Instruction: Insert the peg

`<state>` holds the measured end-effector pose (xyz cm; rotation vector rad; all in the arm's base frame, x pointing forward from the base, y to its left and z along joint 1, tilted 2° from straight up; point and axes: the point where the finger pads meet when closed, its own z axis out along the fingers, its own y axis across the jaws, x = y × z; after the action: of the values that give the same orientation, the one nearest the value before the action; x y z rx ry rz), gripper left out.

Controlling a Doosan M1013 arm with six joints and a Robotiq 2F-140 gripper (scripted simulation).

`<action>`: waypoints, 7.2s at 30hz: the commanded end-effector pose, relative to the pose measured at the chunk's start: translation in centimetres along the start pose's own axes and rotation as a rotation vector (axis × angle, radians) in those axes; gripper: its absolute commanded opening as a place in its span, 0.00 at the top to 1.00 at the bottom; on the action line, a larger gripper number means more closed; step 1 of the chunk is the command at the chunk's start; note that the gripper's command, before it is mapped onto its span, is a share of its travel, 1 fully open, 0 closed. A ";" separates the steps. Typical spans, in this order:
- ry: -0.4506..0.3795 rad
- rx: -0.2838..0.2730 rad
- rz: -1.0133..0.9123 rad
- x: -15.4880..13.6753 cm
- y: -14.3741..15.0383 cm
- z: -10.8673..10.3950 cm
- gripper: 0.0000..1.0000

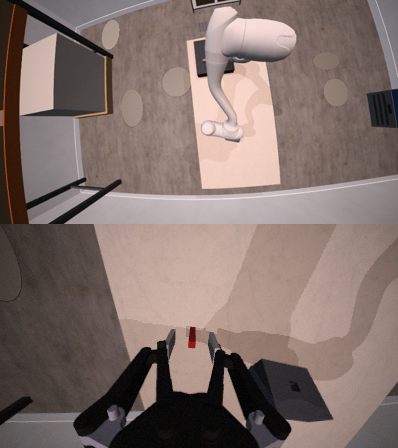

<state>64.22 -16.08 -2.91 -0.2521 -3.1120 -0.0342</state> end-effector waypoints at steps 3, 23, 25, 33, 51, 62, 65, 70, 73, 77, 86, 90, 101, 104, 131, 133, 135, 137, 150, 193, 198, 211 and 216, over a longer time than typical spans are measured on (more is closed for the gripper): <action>0.000 0.000 0.000 0.0 0.0 0.0 0.66; 0.000 0.000 0.000 0.0 0.0 0.0 0.98; 0.000 0.000 0.000 0.0 0.0 0.0 1.00; 0.000 0.000 0.000 0.0 0.0 -1.8 1.00; 0.001 0.001 -0.002 0.0 0.0 -7.2 1.00; 0.032 0.074 -0.097 1.6 -0.3 -6.3 1.00; 0.043 0.100 -0.132 2.2 -0.5 -6.0 1.00; 0.061 0.143 -0.191 3.0 -0.7 -5.6 1.00; 0.071 0.169 -0.226 3.5 -0.9 -5.4 1.00; 0.078 0.186 -0.250 3.8 -1.0 -5.3 1.00; 0.106 0.263 -0.358 4.9 -1.5 -4.9 1.00; 0.118 0.297 -0.407 5.3 -1.7 -4.8 1.00; 0.144 0.372 -0.518 6.1 -2.2 -4.7 1.00; 0.152 0.397 -0.555 6.3 -2.3 -4.7 1.00; 0.203 0.586 -0.847 6.8 -2.7 -5.2 1.00; 0.206 0.603 -0.873 6.7 -2.7 -5.2 1.00; 0.210 0.619 -0.899 6.7 -2.7 -5.3 1.00; 0.213 0.635 -0.925 6.6 -2.6 -5.4 1.00; 0.230 0.723 -1.068 6.2 -2.2 -5.9 1.00; 0.254 1.030 -1.591 3.7 3.1 -7.7 1.00; 0.253 1.053 -1.632 3.5 3.7 -7.8 1.00; 0.246 1.153 -1.810 2.8 6.9 -8.2 1.00; 0.244 1.176 -1.852 2.7 7.7 -8.2 1.00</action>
<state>62.74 -8.87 5.45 2.0461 -1.5372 1.3031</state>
